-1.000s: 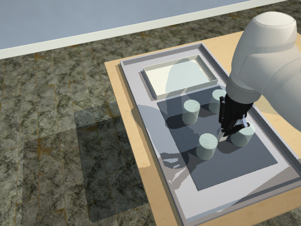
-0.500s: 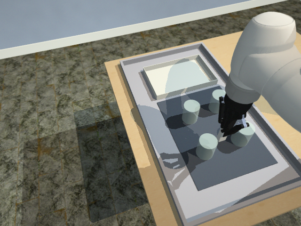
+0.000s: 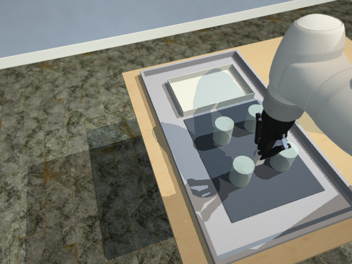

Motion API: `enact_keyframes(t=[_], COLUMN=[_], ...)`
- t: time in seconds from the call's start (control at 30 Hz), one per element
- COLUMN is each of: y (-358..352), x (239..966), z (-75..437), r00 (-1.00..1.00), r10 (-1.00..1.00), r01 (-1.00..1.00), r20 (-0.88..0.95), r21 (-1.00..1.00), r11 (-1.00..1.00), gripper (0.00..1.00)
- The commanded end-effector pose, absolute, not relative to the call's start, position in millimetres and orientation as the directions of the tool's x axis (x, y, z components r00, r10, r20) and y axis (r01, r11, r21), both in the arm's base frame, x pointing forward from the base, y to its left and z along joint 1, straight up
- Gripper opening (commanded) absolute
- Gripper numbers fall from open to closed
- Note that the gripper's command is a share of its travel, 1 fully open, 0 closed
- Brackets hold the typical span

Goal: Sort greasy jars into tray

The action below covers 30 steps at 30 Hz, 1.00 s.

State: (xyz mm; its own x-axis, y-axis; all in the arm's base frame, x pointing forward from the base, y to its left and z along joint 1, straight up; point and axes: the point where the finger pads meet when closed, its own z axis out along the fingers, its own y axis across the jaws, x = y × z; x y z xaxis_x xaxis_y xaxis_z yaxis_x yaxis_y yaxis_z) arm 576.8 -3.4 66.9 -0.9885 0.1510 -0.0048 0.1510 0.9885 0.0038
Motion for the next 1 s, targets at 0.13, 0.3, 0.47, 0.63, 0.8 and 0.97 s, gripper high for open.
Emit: enact_keyframes(t=[0.13,0.3,0.47,0.63,0.8,0.97], y=[-3.5,-3.6,-3.7,-3.8,-3.8,-3.9], x=[577.7,578.0,578.7,579.4,579.8,580.4], z=[67.0,67.0,67.0,67.0,67.0,67.0], r00=[-0.989,-0.989,-0.989,-0.989,-0.989,-0.989], r10=[0.151,0.151,0.151,0.151,0.151,0.151], r01=[0.151,0.151,0.151,0.151,0.151,0.151], r20=[-0.005,-0.005,-0.005,-0.005,-0.005,-0.005], r21=[0.004,0.004,0.004,0.004,0.004,0.004], r11=[0.989,0.989,0.989,0.989,0.989,0.989], gripper=[0.00,0.00,0.00,0.00,0.00,0.00])
